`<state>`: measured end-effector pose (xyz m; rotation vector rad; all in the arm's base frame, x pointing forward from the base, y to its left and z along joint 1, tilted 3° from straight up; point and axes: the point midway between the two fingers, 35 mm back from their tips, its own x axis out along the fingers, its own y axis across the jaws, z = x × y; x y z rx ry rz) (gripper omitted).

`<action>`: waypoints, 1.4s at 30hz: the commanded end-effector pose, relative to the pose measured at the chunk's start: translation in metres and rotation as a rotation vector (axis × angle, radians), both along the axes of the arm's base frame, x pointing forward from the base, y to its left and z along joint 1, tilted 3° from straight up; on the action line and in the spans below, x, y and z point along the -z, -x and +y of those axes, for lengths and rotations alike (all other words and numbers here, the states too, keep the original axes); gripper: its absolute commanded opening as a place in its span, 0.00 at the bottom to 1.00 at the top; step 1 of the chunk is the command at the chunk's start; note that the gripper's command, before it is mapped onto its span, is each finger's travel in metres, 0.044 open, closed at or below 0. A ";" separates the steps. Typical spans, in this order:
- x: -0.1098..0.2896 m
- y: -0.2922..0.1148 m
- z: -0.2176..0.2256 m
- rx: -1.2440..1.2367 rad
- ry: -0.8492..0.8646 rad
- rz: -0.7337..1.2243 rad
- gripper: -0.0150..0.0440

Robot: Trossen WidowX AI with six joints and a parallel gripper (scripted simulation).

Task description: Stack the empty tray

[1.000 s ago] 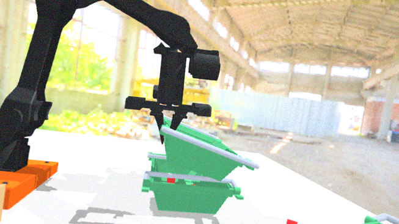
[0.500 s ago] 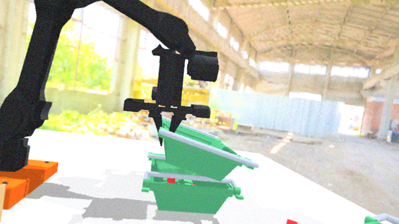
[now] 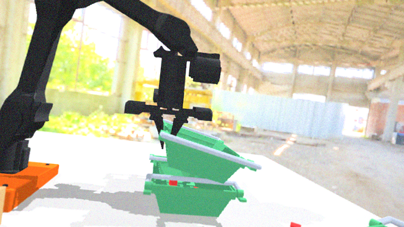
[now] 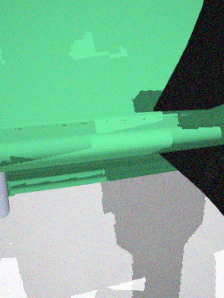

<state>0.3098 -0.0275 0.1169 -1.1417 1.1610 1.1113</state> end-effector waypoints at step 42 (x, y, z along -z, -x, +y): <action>0.001 0.001 0.000 0.000 0.000 0.003 0.25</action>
